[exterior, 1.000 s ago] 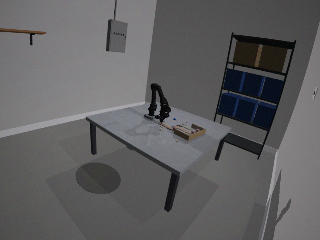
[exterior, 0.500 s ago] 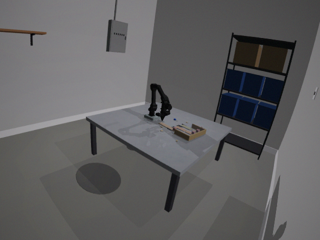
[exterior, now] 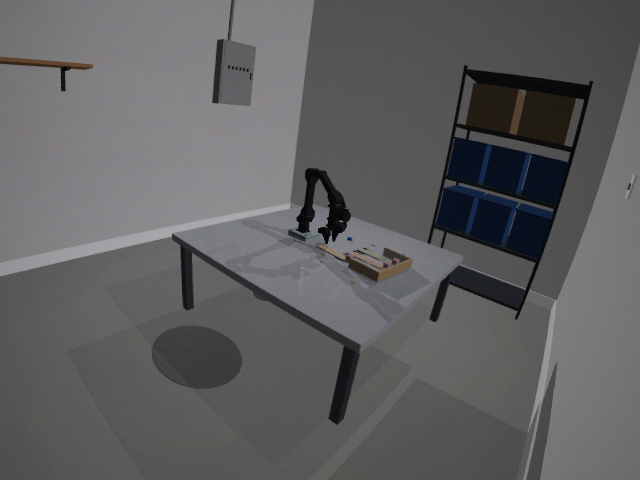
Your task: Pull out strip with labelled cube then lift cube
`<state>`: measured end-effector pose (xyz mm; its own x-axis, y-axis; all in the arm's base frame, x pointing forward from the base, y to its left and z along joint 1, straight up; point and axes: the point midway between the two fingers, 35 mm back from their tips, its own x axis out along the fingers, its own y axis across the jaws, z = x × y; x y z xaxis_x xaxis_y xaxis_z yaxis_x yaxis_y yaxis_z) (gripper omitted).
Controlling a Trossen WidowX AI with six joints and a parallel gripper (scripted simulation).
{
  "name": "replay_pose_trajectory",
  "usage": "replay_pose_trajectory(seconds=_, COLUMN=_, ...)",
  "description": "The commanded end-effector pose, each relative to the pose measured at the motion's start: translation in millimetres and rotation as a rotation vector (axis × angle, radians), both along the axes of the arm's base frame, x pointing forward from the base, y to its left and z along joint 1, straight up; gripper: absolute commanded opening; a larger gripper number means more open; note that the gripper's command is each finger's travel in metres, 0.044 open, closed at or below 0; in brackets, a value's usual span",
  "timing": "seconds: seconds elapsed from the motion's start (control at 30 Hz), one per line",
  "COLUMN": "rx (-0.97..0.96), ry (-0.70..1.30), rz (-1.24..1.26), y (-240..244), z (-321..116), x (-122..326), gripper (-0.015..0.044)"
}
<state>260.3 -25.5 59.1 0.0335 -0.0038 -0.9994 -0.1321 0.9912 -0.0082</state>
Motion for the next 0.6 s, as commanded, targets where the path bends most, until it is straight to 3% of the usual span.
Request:
replay_pose_trajectory(seconds=0.0, rx=0.002, ry=0.005, rz=0.010, y=0, z=2, x=15, gripper=0.0420)
replay_pose_trajectory(seconds=0.03, rx=0.002, ry=0.005, rz=0.010, y=0, z=3, x=19, gripper=0.0440)
replay_pose_trajectory(seconds=0.57, rx=0.002, ry=0.000, rz=0.010, y=-1, z=14, x=80, gripper=0.0440)
